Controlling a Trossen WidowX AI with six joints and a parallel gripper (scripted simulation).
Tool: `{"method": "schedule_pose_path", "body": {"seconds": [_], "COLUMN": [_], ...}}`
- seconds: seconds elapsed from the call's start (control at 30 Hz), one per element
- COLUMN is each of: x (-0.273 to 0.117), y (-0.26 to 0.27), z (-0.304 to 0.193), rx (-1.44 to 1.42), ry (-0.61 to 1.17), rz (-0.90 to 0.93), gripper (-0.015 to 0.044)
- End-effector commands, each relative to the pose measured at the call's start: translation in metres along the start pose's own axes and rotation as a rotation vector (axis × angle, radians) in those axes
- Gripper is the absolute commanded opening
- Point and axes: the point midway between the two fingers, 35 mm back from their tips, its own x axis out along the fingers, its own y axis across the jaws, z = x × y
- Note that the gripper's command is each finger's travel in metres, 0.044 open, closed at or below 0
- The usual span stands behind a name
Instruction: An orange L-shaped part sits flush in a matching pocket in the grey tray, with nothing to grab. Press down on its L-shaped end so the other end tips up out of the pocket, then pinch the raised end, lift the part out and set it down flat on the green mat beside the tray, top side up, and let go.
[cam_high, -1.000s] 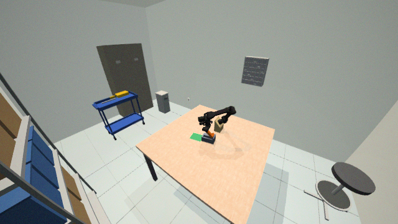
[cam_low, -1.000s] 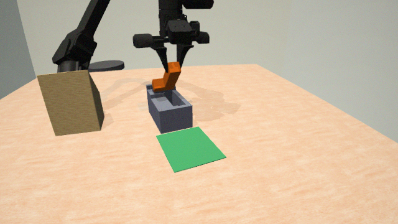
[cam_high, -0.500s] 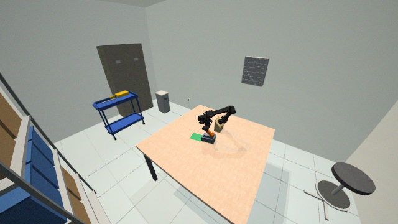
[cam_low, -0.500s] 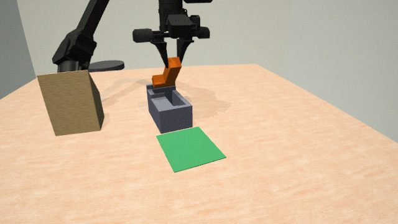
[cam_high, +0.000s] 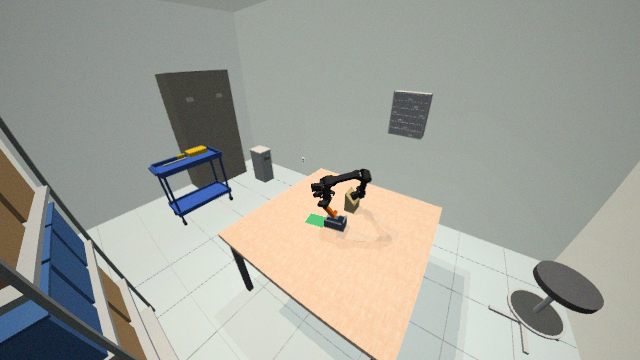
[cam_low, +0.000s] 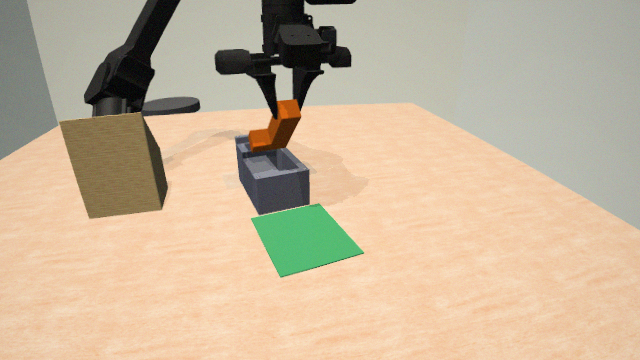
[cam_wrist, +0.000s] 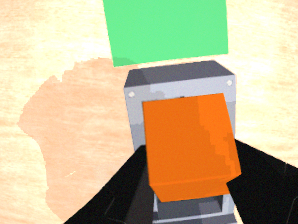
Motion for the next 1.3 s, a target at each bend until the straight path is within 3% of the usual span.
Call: {"method": "schedule_pose_path", "body": {"seconds": [0.0,0.7,1.27], "x": [0.0,-0.002,0.014], "y": [-0.001,-0.009,-0.009], "z": [0.02,0.107,0.109], "rx": [-0.008,-0.01,-0.01], "ry": [-0.006,-0.013,-0.012], "rz": [-0.001,0.0,0.0], "gripper": [0.0,0.0,0.0]}}
